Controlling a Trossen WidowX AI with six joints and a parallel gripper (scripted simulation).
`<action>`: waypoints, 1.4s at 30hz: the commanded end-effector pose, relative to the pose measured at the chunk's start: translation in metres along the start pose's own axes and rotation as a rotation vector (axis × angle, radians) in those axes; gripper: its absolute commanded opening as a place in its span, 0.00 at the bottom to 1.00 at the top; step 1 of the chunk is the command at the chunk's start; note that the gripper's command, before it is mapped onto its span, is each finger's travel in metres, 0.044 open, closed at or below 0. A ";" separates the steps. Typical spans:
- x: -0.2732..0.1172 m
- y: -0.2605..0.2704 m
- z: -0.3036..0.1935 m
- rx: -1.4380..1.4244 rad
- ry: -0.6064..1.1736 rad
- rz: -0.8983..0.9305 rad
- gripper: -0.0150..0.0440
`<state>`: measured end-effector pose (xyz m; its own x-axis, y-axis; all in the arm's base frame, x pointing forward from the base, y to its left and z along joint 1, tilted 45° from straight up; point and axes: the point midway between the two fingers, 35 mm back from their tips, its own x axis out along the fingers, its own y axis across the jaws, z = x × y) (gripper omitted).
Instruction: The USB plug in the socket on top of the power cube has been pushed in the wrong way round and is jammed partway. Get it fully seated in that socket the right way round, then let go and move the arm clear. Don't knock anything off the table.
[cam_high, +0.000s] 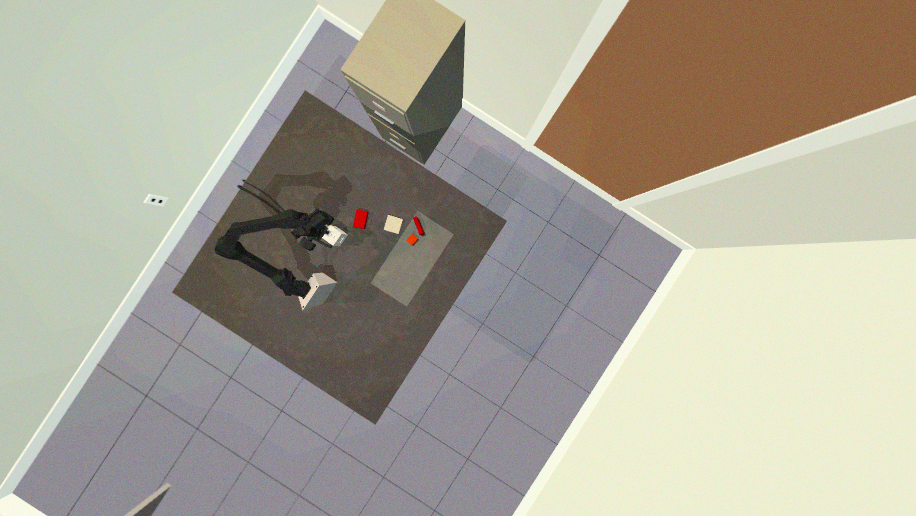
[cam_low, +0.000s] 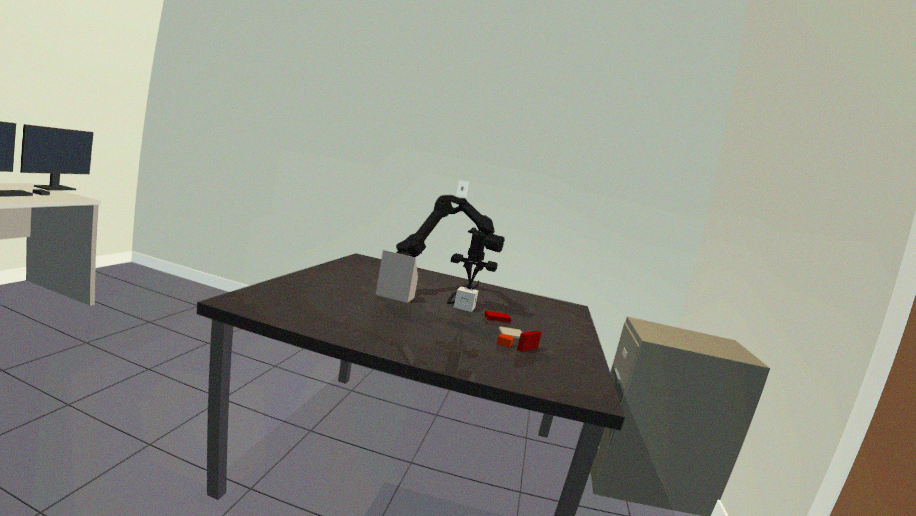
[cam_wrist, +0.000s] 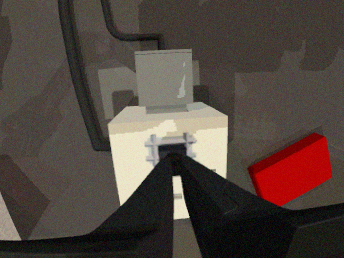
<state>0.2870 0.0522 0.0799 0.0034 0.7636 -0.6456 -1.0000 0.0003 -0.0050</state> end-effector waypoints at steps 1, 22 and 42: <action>0.001 0.000 0.000 0.006 -0.003 -0.001 0.25; 0.004 0.000 0.000 0.006 -0.003 -0.001 0.25; 0.005 0.000 0.000 0.006 -0.003 -0.001 0.25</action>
<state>0.2876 0.0537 0.0777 0.0084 0.7643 -0.6448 -1.0000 0.0074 -0.0043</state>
